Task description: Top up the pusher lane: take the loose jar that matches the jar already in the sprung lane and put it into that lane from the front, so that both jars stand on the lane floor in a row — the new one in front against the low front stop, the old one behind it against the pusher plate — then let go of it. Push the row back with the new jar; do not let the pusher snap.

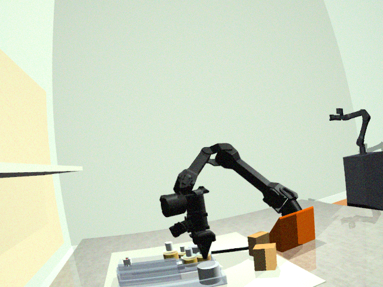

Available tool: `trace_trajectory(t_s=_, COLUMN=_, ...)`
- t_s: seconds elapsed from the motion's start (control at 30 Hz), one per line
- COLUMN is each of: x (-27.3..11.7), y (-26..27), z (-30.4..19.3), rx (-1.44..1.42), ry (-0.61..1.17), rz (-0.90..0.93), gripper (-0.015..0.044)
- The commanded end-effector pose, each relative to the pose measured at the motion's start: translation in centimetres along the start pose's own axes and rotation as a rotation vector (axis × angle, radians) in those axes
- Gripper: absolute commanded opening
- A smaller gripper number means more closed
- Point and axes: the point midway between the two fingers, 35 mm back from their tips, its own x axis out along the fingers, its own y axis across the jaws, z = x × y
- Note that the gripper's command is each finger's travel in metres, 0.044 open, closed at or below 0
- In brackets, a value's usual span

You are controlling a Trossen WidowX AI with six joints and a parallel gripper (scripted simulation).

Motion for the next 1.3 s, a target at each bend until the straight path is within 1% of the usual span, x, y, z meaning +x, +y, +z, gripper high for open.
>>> trace_trajectory(t_s=0.0, x=0.10, y=-0.12, z=0.25, rx=0.005, ry=-0.011, rz=-0.008, gripper=0.0000)
trace_trajectory(t_s=1.27, x=0.12, y=-0.11, z=-0.38, rx=0.005, ry=-0.011, rz=-0.008, gripper=0.0000)
